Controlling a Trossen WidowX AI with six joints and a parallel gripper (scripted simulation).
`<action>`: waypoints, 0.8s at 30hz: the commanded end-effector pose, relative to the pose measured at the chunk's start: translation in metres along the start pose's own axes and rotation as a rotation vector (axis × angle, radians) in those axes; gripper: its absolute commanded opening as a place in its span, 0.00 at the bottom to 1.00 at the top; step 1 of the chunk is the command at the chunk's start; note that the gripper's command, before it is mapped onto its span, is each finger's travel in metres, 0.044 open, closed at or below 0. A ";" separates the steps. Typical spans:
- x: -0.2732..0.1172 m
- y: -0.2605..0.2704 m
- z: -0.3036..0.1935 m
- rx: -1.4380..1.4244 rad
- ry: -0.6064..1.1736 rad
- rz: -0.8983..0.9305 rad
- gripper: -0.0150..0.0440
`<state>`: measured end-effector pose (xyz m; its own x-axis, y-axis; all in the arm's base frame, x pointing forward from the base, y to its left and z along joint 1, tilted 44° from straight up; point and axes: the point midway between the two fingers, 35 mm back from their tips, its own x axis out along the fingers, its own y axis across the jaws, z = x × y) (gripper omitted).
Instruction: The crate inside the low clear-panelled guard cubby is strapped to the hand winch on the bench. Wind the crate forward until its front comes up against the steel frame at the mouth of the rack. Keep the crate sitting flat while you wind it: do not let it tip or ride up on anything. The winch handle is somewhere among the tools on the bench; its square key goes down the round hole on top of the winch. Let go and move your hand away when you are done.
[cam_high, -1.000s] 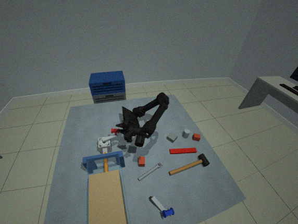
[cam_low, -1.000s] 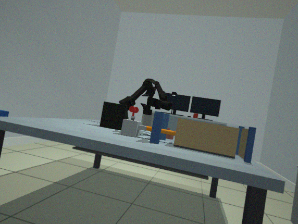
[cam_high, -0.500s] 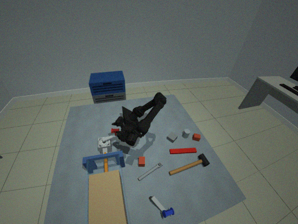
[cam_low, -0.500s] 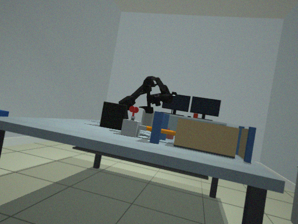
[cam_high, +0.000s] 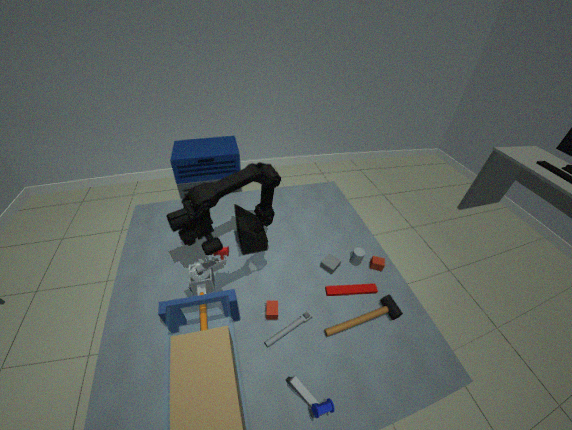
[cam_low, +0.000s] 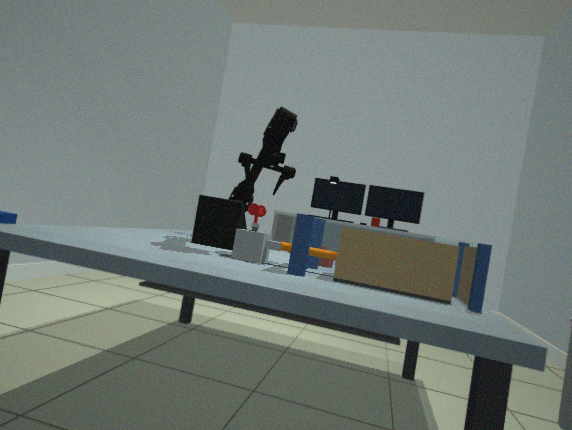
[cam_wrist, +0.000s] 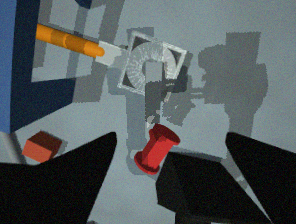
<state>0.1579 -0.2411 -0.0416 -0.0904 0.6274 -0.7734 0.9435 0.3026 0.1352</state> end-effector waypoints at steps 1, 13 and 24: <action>-0.005 -0.001 0.005 0.031 0.025 0.110 1.00; 0.053 0.005 0.004 0.031 0.025 0.111 1.00; 0.090 0.011 0.003 0.030 0.026 0.112 1.00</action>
<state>0.1617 -0.1915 -0.1036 0.0076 0.6679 -0.7442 0.9551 0.2155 0.2033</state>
